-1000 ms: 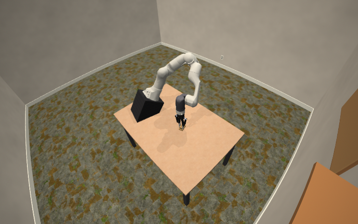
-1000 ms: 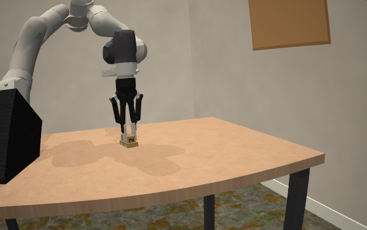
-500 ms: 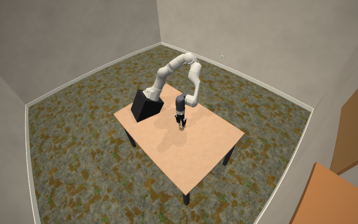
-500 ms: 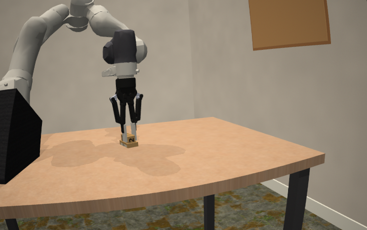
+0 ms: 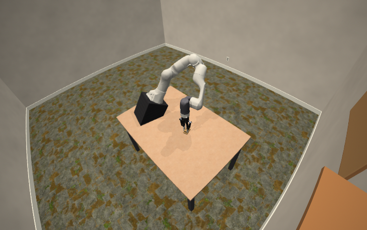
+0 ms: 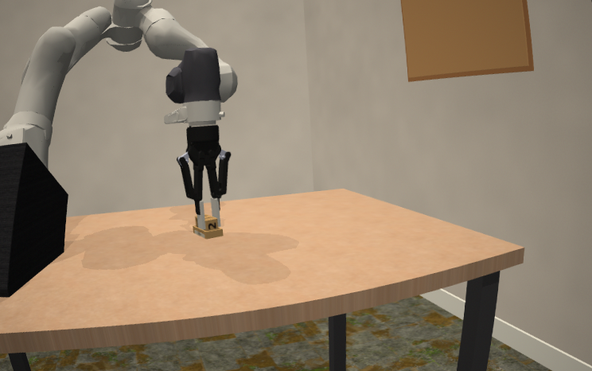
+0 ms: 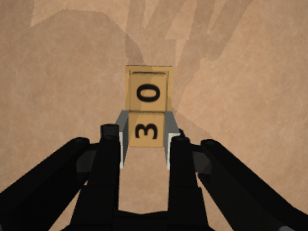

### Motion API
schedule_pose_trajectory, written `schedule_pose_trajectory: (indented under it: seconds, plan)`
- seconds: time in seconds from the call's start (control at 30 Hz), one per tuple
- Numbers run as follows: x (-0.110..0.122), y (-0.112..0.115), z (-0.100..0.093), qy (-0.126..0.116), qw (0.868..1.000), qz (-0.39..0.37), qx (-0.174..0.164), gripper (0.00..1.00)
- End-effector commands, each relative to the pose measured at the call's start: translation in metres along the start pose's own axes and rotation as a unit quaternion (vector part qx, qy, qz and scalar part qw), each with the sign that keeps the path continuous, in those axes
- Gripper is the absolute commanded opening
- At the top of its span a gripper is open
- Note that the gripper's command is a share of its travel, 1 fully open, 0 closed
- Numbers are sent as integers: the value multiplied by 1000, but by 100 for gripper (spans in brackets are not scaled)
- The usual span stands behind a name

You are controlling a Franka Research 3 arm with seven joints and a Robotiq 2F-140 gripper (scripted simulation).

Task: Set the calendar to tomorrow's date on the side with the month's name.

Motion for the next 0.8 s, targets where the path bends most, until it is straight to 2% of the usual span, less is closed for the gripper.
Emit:
schedule_pose_trajectory:
  seconds: [0.0, 0.5, 0.77]
  plan:
    - [1, 0, 0, 1, 1000, -2, -1, 17]
    - [1, 0, 0, 1, 1000, -2, -1, 17]
    - [1, 0, 0, 1, 1000, -2, -1, 24]
Point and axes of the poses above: the point where the finger pads meet when closed, its own z axis out along the fingers, its own x axis across the jaws, y = z × x, the point moved 8 cm from there along -z, back along the fingers, and after that the axes turned 9 degrees about z, right-handed, at the moved point
